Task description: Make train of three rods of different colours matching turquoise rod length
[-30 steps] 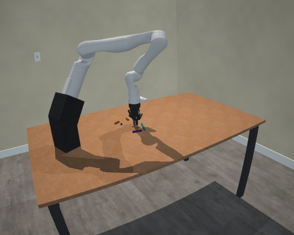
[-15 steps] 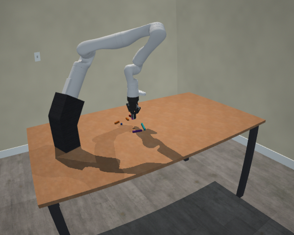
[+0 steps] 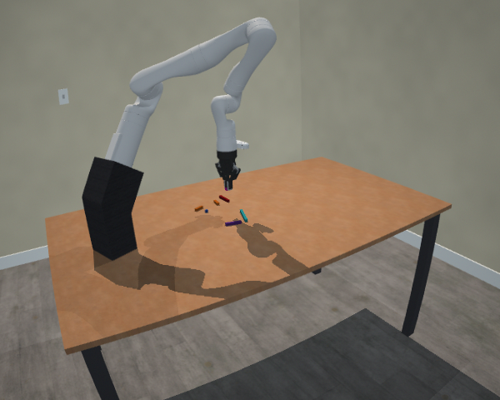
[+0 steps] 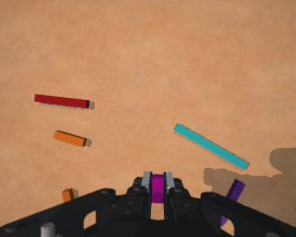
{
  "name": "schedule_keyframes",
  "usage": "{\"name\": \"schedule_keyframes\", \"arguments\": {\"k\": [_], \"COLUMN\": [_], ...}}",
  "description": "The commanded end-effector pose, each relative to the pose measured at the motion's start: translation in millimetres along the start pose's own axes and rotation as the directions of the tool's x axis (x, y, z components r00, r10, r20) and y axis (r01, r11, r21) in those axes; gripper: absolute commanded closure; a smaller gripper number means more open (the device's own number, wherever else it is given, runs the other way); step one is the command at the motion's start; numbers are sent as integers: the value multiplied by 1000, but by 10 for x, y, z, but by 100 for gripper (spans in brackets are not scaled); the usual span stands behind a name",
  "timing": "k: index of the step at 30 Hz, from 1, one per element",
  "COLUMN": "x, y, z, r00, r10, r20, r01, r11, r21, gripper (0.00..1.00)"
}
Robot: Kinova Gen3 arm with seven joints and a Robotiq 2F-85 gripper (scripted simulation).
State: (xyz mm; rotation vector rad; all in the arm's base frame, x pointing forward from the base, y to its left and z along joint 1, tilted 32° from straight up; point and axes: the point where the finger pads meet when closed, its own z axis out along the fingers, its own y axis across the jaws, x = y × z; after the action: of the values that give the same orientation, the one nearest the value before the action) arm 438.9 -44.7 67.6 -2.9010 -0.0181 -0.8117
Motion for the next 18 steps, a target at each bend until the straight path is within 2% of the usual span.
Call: {"name": "schedule_keyframes", "arguments": {"k": [1,9,13,15,18], "x": [17,4,-98,-98,-217], "y": [39,16,-158,-158,-363], "z": [-24,-21,0,0,7], "r00": [1000,1000,1000,1000,999], "r10": [1,4,24,24,48], "r20": [-5,-3,5,5,9], "r01": [-1,-4,-24,-24,-48], "r11": [1000,1000,1000,1000,999], "r21": [-8,-9,-10,-10,-12], "gripper": [95,95,95,95,95]}}
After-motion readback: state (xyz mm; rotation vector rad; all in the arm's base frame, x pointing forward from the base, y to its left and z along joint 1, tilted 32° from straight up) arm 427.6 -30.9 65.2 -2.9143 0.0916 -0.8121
